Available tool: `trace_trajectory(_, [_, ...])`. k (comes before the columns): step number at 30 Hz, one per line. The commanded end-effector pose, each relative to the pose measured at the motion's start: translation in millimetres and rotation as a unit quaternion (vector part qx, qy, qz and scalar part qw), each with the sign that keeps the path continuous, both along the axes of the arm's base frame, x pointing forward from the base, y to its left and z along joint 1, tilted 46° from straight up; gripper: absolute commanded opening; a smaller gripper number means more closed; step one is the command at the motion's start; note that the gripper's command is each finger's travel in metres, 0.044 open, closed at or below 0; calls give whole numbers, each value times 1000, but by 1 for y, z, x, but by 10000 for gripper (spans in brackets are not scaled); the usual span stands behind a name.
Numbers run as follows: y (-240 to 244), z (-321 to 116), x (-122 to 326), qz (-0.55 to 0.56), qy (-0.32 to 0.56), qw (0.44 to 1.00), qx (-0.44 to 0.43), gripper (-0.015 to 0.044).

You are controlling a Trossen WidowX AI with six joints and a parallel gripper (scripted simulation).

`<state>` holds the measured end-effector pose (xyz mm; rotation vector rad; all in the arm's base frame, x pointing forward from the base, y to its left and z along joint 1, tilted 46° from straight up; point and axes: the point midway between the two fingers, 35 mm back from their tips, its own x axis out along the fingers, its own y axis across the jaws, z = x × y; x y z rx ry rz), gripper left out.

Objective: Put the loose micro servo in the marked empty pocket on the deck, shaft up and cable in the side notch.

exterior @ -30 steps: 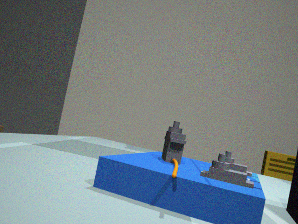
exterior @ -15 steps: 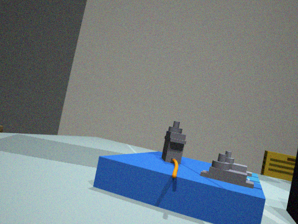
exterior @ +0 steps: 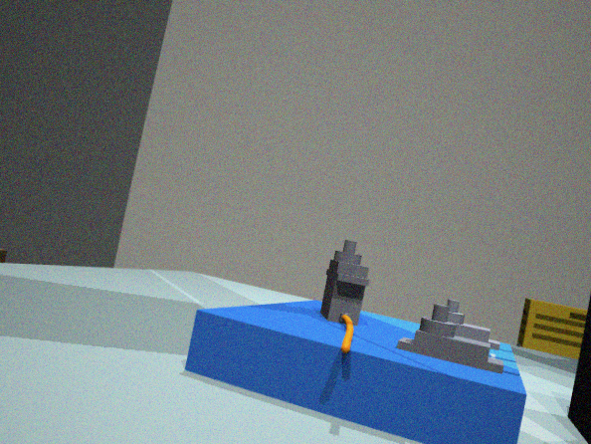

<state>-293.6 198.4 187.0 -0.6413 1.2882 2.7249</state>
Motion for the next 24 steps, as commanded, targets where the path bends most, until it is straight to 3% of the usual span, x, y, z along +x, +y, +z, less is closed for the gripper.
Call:
trace_trajectory(1, [10, 9, 5, -19, 5, 1000, 17, 440])
trace_trajectory(24, [97, 80, 97, -206, 22, 967, 149, 440])
